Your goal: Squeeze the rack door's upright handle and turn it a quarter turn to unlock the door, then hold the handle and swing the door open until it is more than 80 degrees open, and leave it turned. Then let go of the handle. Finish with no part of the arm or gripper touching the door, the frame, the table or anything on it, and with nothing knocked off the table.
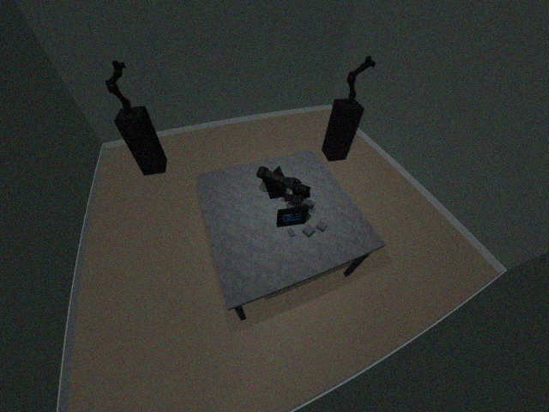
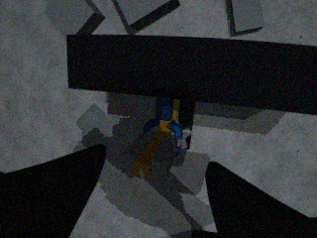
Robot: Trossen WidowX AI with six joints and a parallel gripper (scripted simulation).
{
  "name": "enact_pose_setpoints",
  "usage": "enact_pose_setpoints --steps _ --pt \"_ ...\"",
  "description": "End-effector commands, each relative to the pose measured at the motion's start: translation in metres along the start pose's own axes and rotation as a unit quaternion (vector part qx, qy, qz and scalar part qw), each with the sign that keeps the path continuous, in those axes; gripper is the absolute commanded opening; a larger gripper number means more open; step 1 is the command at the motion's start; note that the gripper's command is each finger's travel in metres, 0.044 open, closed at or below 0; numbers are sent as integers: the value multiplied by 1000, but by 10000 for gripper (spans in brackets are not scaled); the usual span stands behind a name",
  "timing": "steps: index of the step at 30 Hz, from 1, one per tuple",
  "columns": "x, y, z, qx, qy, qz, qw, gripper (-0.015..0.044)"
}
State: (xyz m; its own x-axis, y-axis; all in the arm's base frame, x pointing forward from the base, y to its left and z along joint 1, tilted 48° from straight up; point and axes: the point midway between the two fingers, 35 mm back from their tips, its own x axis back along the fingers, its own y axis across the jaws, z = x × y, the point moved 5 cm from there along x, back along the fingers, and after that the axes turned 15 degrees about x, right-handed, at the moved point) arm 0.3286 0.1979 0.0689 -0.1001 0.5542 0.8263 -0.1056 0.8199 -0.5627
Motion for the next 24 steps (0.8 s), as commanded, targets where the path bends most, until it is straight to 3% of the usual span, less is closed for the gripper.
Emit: enact_pose_setpoints --steps 1,10,24 --pt "-4 14 5 16 15 36 999 295" --pt "-9 37 16 48 37 108 992 295" --pt "-25 35 16 49 37 110 992 295"
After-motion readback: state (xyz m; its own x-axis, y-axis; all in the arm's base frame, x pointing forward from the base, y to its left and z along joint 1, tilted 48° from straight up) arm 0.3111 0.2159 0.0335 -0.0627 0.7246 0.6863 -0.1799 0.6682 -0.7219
